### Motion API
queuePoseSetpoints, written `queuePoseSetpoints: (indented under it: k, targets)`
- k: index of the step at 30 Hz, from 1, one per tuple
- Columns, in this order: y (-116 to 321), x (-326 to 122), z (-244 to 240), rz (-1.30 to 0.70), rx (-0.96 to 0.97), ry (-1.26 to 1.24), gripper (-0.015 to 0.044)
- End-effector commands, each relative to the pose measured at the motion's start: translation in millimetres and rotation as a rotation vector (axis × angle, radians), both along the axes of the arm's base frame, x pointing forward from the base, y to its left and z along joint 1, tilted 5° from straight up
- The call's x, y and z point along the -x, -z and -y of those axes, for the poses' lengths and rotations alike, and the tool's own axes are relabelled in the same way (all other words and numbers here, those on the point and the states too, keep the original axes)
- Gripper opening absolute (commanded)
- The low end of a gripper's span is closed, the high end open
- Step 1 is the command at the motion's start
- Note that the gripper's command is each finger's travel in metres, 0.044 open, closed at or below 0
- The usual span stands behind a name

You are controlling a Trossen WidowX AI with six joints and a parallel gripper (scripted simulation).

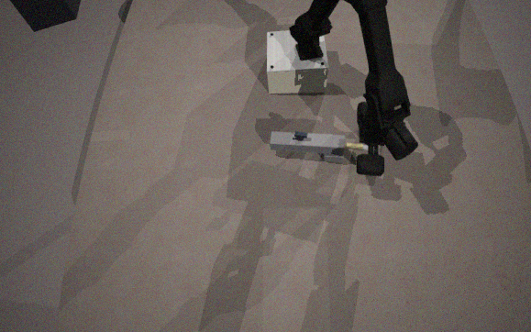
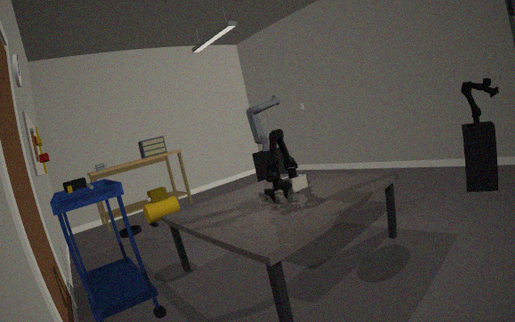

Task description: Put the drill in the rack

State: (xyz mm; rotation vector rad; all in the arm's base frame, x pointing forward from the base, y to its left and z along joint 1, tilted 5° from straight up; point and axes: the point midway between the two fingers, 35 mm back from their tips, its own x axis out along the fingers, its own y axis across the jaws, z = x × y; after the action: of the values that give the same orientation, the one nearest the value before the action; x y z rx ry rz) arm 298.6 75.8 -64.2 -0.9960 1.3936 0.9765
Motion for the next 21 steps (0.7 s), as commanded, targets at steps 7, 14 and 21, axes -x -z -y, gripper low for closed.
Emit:
queuePoseSetpoints:
  k: [7, 14, 21]
  targets:
    - [2.4, 2.1, 4.9, 0.0, -0.001, -0.003, 0.044]
    - [1.8, 1.4, 4.0, 0.0, 0.0, 0.0, 0.0309]
    - [1.8, 1.4, 4.0, 0.0, 0.0, 0.0, 0.0125]
